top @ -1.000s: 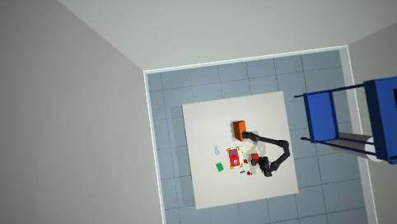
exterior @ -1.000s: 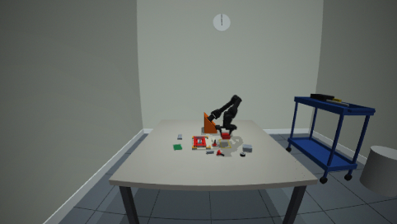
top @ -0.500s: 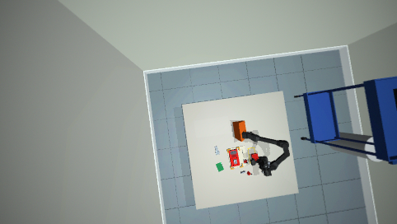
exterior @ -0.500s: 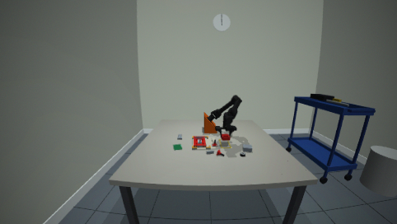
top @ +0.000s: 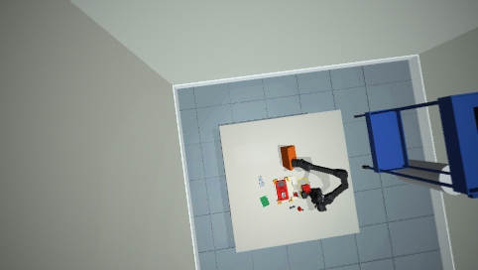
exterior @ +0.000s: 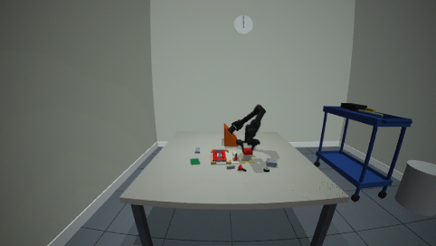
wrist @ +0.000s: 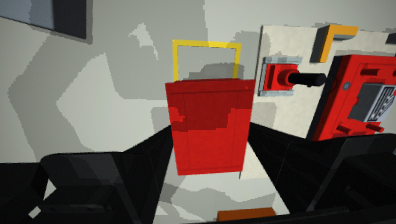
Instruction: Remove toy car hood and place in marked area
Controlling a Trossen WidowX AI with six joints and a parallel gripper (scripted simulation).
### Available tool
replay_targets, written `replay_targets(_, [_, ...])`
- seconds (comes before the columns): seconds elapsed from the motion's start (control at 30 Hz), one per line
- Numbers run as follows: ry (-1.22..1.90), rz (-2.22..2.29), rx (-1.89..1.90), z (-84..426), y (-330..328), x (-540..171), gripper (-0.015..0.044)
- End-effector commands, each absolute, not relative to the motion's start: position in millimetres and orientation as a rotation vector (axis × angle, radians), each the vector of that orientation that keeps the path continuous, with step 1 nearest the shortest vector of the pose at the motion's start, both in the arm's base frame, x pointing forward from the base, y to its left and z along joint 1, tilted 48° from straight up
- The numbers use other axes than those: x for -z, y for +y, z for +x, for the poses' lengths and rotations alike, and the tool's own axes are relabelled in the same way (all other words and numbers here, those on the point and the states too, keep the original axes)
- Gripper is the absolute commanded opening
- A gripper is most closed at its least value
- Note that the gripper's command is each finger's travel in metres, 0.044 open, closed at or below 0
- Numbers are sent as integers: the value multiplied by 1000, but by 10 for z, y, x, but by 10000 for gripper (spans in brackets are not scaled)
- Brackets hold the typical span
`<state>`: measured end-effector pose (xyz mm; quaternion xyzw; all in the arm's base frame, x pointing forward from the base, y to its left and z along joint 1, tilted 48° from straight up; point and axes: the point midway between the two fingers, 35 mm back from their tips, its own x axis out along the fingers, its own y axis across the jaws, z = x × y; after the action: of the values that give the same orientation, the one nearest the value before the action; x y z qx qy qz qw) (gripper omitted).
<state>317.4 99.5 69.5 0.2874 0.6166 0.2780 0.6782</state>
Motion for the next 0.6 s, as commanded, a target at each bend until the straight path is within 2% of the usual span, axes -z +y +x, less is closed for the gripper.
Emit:
replay_targets(0.0, [1398, 654, -623, 3152, 1027, -646, 0])
replay_targets(0.57, [1398, 656, -625, 3148, 1113, -578, 0])
